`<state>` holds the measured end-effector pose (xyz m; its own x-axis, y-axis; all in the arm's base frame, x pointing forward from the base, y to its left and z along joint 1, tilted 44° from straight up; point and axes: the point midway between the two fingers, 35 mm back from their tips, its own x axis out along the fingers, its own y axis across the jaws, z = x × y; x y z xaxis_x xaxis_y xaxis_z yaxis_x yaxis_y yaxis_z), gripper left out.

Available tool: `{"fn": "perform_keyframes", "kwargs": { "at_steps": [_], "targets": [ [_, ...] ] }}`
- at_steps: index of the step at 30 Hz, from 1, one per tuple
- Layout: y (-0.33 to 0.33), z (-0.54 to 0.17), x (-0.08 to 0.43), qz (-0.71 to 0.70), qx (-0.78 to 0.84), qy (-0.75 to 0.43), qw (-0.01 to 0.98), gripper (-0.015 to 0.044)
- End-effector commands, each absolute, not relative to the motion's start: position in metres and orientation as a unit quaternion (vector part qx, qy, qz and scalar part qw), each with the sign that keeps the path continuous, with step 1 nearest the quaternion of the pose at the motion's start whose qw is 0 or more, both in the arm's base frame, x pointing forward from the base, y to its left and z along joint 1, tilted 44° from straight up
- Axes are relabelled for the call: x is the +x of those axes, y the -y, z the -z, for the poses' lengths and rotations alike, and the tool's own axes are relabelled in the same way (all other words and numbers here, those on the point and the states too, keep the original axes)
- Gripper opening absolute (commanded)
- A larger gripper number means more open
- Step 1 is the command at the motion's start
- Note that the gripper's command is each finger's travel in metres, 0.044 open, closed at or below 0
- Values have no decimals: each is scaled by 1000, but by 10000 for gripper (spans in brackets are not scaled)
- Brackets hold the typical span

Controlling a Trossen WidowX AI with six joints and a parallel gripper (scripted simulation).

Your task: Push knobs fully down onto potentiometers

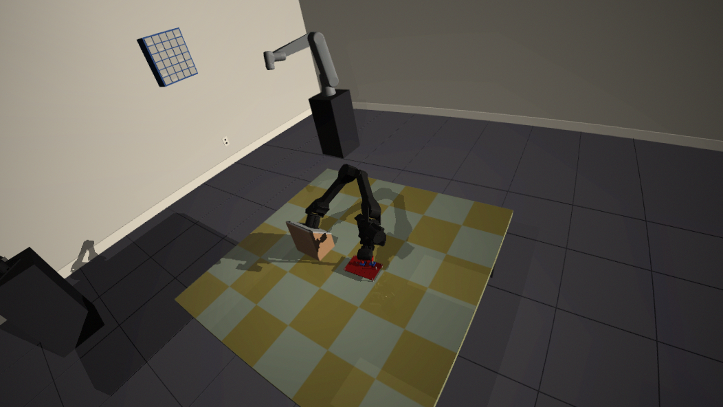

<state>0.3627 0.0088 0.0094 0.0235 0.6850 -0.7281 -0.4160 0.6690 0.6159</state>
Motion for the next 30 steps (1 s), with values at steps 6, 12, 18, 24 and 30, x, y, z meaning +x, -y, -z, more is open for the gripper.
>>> {"fn": "perform_keyframes", "kwargs": {
  "at_steps": [6,12,18,24,30],
  "targets": [
    [-11,-7,363,-390,119,-580,705,0],
    [-12,-6,363,-390,119,-580,705,0],
    [-12,-7,363,-390,119,-580,705,0],
    [-11,-7,363,-390,119,-580,705,0],
    [-12,-7,363,-390,119,-580,705,0]
  ]
}}
